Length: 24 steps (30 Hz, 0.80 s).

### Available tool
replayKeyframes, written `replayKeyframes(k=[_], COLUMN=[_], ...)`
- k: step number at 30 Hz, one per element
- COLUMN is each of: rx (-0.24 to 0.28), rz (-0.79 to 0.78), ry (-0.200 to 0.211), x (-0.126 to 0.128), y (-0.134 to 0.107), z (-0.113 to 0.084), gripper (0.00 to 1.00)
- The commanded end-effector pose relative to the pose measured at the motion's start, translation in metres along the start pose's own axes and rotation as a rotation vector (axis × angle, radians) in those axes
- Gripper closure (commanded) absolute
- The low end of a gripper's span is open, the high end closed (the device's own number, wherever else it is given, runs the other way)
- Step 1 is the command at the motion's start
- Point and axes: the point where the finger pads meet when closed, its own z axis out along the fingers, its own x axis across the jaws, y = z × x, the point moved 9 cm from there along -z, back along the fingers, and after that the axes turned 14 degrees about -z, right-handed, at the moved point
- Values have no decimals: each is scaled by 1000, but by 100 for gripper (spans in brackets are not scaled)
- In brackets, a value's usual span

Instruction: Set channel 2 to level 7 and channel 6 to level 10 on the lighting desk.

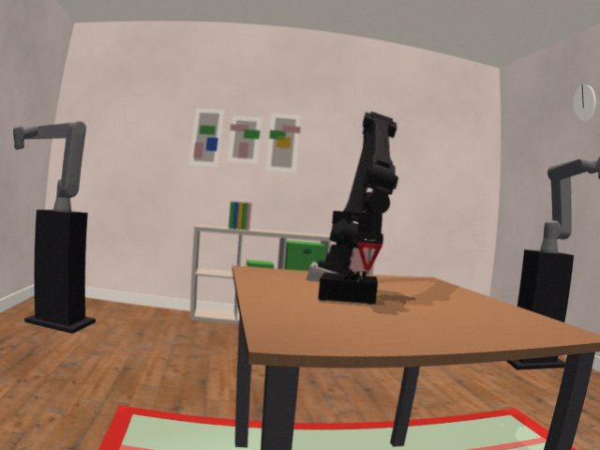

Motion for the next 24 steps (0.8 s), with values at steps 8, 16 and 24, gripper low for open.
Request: replayKeyframes(k=[8,16,24], rx=[-7,-7,-8], rz=[2,2,2], ry=[36,36,38], x=[8,9,11], y=[0,0,1], z=[-10,-10,-10], gripper=[100,100,100])
